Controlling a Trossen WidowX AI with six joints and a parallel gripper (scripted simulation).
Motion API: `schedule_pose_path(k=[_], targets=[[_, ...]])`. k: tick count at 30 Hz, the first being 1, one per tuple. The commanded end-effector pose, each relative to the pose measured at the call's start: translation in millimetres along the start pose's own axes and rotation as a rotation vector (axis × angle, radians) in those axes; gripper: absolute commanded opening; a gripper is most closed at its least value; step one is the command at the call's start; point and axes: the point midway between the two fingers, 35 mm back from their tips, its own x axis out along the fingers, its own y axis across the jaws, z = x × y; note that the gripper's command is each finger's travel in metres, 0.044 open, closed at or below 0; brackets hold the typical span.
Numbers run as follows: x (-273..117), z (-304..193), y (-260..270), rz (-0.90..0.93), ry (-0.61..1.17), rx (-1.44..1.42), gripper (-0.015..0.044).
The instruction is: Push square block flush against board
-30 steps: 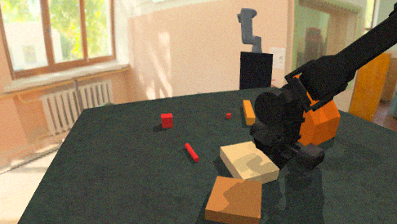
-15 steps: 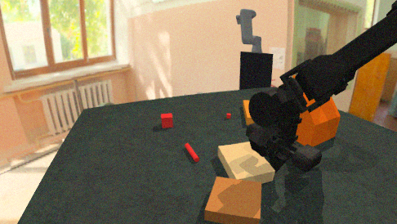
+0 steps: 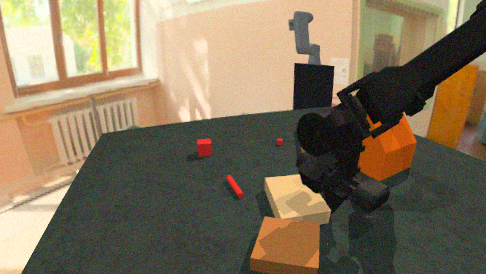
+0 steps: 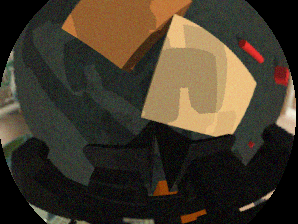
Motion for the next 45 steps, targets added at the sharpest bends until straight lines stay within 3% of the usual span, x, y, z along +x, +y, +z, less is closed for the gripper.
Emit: schedule_pose_path(k=[1,33,45], targets=[[1.5,4.5,-2.3,0.0,0.003,-0.004,0.0],[1.3,27.8,-9.2,-0.001,0.002,-0.005,0.0],[1.5,13.0,-8.1,0.0,0.002,-0.004,0.0]])
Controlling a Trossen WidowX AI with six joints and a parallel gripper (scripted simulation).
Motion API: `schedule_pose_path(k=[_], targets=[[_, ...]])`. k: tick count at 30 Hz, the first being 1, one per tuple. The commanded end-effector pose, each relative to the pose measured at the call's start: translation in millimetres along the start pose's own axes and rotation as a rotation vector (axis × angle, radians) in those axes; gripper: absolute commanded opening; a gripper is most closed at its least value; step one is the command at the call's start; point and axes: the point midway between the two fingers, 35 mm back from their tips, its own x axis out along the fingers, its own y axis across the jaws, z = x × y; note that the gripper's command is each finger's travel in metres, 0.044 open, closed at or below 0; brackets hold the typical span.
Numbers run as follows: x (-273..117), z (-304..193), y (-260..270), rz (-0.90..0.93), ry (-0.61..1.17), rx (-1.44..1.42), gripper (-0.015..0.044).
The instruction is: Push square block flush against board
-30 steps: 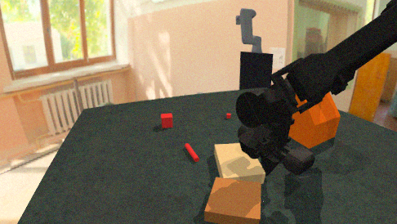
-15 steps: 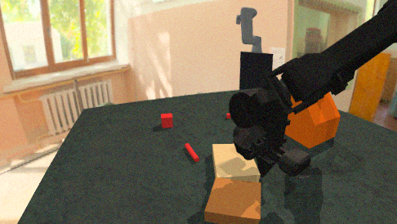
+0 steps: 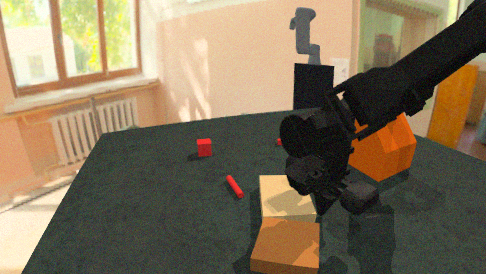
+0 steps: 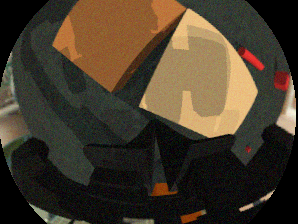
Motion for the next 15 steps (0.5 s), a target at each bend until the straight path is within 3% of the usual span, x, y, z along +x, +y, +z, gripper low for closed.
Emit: schedule_pose_path(k=[1,15], targets=[[-1.2,-6.9,1.5,0.0,-0.004,-0.006,0.0],[-0.8,-29.8,2.5,0.0,-0.004,-0.005,0.0]])
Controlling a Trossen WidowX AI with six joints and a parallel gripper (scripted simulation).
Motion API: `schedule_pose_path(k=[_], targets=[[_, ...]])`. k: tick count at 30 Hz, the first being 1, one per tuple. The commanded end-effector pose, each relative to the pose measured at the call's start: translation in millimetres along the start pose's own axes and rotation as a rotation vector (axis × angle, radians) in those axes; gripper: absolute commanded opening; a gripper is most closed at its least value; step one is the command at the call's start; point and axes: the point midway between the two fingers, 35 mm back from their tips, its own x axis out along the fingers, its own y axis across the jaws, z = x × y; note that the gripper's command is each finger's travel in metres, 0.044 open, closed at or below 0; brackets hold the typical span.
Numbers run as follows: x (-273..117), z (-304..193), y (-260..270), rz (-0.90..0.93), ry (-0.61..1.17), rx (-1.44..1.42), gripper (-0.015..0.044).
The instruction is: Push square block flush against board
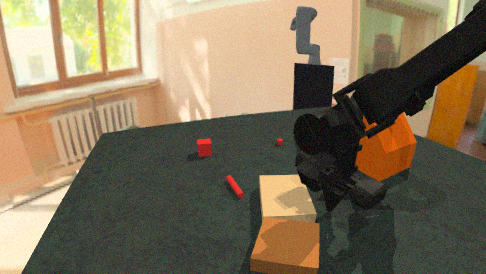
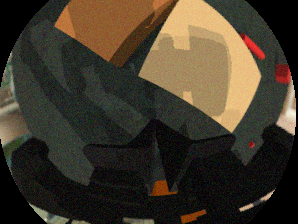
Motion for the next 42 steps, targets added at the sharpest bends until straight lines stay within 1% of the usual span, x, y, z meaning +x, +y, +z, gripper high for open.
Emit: schedule_pose_path(k=[1,6,7,12,21,42], targets=[[-1.5,-7.4,1.7,-0.001,-0.007,0.0,0.0],[-1.4,-14.6,1.9,-0.001,-0.006,0.0,0.0],[-2.2,-9.7,0.3,0.0,0.001,0.001,0.0],[-54.4,-10.8,0.6,-0.002,-0.006,0.0,0.0],[-56.8,-10.4,-2.0,-0.003,-0.007,-0.021,0.0],[-58.9,-5.0,-96.4,-0.023,0.002,-0.713,0.0]])
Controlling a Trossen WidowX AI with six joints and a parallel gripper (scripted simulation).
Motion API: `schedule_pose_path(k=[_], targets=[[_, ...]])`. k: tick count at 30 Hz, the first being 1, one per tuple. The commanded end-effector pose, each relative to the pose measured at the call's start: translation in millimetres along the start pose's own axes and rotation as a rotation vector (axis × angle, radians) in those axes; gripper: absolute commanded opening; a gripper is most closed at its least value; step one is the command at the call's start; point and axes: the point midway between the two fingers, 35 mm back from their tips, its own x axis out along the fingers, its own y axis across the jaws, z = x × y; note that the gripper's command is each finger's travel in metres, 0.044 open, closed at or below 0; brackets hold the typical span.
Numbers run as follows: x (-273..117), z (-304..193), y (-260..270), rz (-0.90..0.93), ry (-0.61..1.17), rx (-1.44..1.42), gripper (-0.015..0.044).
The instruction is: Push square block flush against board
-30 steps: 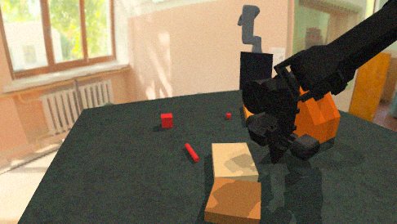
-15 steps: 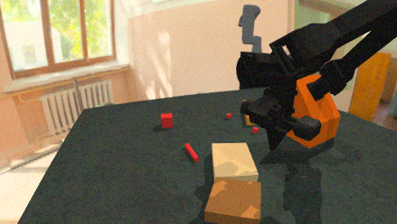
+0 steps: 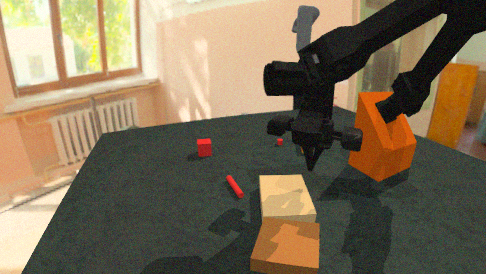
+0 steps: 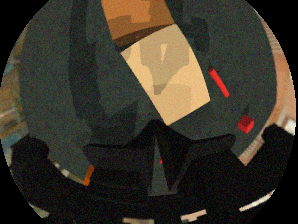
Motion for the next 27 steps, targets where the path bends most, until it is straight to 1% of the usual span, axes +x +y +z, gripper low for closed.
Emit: schedule_pose_path(k=[1,10,19,21,23,24,27], targets=[[1.0,-15.9,-20.4,0.001,0.006,-0.172,0.0],[2.6,-44.5,-49.1,0.009,-0.003,-0.477,0.0],[2.8,-46.7,-51.0,0.01,-0.004,-0.5,0.0],[15.4,-46.3,-51.7,0.009,-0.004,-0.5,0.0],[46.0,-46.1,-50.7,0.01,-0.005,-0.5,0.0],[55.0,-46.3,-49.7,0.011,-0.006,-0.5,0.0],[57.9,-46.4,-49.3,0.012,-0.007,-0.5,0.0]])
